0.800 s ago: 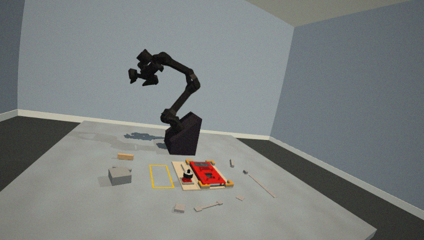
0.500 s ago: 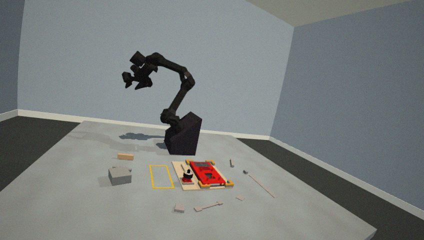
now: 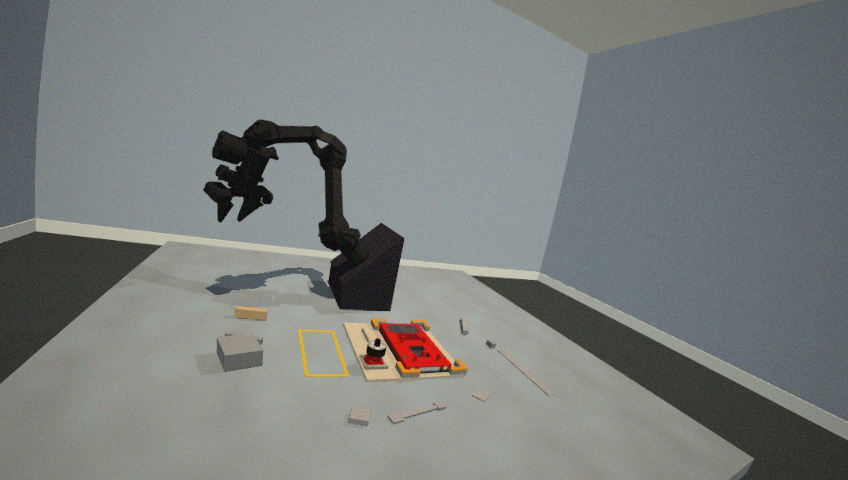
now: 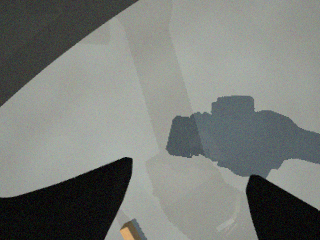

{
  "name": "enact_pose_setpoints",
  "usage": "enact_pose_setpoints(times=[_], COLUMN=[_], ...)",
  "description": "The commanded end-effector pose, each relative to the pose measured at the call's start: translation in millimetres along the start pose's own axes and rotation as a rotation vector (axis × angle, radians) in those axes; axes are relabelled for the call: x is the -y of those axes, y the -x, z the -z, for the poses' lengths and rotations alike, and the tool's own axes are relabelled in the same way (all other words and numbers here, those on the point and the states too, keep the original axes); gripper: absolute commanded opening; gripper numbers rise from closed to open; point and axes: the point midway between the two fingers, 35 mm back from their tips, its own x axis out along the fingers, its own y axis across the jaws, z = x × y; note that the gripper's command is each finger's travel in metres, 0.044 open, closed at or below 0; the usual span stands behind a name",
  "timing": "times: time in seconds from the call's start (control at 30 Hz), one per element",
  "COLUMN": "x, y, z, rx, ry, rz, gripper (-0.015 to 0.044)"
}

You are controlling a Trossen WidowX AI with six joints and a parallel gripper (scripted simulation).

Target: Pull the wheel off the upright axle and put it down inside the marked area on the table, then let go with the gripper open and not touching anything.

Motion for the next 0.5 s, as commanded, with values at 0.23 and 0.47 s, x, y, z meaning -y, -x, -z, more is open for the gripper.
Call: enact_pose_setpoints(times=[0.23, 0.47], x=[-79.5, -103.0], y=[-12.2, 2.4], z=[120.2, 206.1], rx=[-0.264, -0.367], ry=[0.193, 0.332], rz=[-0.062, -0.073], gripper=[0.03, 0.03])
